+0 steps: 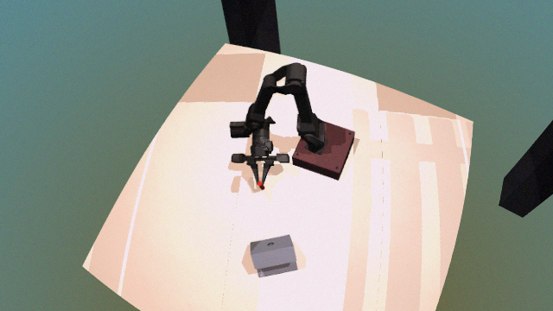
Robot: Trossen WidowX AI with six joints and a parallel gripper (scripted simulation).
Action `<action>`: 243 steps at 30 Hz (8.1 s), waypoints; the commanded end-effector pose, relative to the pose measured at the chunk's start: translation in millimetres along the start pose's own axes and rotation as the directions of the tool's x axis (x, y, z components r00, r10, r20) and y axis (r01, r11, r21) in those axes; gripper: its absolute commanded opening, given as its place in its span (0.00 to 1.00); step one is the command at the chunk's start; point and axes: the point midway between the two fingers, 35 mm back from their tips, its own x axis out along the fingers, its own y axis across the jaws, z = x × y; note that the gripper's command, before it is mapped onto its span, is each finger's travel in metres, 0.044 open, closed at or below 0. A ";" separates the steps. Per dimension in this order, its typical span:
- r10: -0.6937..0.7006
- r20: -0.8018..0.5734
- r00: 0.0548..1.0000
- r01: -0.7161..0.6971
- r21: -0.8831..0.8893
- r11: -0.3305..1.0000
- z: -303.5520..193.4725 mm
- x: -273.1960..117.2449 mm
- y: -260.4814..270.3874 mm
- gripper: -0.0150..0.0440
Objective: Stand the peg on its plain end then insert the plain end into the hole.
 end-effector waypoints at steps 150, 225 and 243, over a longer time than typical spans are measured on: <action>-0.023 0.137 0.990 0.022 0.011 1.000 -13.2 -13.6 -1.3 1.00; 0.006 -0.887 0.461 0.001 0.008 1.000 73.0 -28.4 -0.3 1.00; -0.011 -0.892 0.452 0.002 -0.012 1.000 60.7 -20.7 -2.2 1.00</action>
